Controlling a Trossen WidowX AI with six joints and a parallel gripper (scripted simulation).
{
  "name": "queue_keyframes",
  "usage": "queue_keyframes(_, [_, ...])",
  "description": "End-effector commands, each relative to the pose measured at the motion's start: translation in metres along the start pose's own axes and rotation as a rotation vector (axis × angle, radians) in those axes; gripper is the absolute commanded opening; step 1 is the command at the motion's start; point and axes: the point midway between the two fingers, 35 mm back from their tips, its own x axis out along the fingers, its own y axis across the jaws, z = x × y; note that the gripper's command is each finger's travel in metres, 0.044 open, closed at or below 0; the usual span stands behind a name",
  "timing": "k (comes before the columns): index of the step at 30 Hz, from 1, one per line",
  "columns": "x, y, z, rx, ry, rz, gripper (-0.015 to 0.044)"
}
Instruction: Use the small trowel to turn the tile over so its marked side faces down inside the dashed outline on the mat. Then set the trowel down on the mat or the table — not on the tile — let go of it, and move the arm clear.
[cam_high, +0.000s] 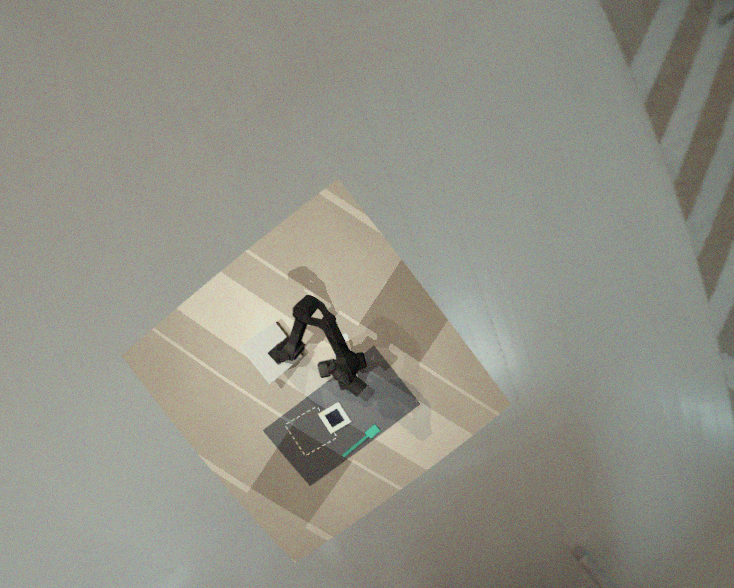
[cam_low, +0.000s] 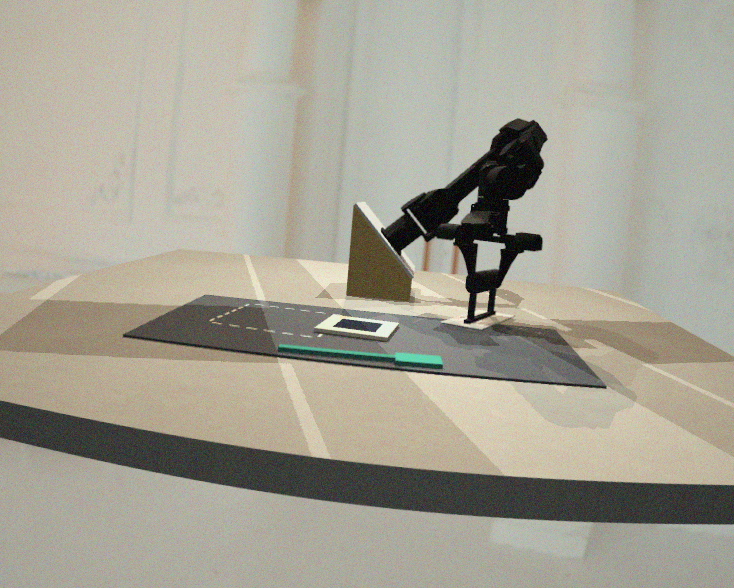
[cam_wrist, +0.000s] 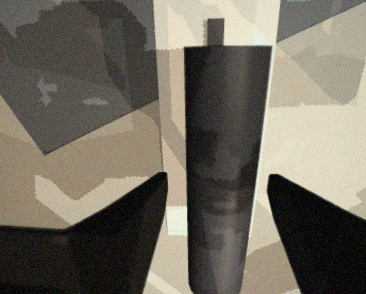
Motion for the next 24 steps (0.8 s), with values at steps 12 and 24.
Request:
queue_keyframes(12, [0.0013,-0.0006,0.0007,0.003,-0.005,-0.002,0.0130])
queue_keyframes(24, [0.0013,-0.0006,0.0007,0.003,-0.005,-0.002,0.0130])
